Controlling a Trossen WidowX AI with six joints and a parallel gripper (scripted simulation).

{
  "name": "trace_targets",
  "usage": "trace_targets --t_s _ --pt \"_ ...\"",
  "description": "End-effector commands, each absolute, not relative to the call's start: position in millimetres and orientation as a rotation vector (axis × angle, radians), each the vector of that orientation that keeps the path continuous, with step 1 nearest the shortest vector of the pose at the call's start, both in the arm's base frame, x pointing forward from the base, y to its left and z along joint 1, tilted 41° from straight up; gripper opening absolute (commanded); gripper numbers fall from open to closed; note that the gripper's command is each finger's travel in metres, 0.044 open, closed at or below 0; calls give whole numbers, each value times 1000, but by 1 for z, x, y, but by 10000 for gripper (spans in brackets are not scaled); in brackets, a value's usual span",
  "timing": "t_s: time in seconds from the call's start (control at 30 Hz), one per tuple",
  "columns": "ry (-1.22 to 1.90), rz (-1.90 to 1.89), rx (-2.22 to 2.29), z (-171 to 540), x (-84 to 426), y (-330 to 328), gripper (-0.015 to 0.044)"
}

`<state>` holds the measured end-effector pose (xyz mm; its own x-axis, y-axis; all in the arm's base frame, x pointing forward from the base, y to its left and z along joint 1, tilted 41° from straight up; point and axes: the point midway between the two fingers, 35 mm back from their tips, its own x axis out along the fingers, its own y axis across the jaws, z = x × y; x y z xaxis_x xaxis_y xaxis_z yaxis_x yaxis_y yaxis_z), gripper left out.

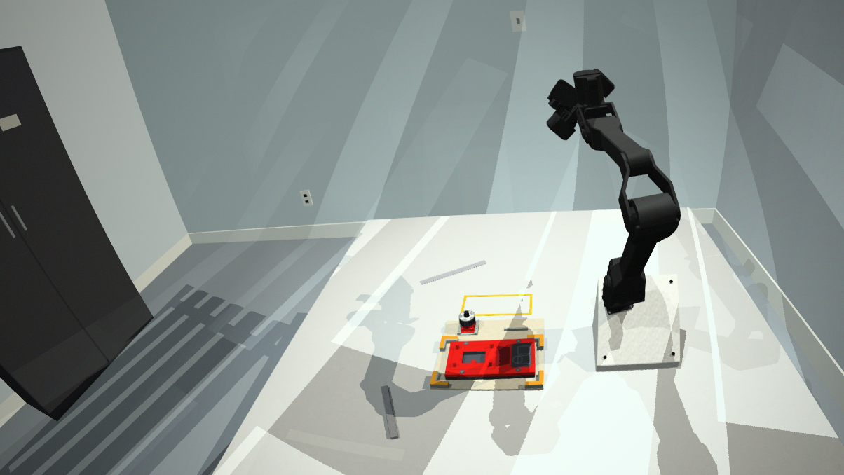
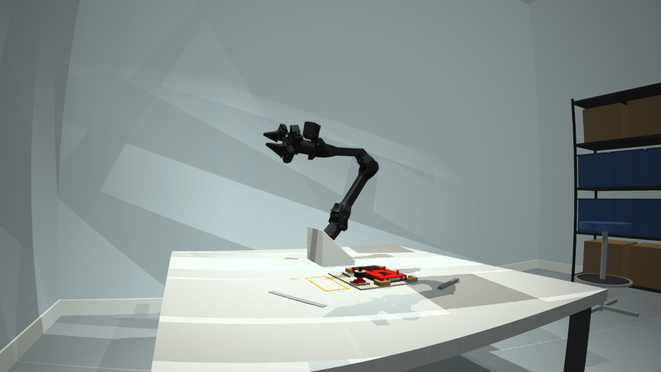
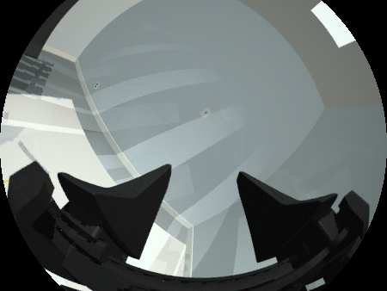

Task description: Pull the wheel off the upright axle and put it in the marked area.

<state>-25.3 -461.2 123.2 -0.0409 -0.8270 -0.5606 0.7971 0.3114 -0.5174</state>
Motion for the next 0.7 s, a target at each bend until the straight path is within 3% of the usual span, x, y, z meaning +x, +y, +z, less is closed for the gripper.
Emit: trace_targets --t_s 0.0,0.27,0.67 --pt "945 -1122 24 100 32 -458 300" --pt "958 -777 155 63 141 -425 300" --pt "1051 -335 320 27 254 -342 300"
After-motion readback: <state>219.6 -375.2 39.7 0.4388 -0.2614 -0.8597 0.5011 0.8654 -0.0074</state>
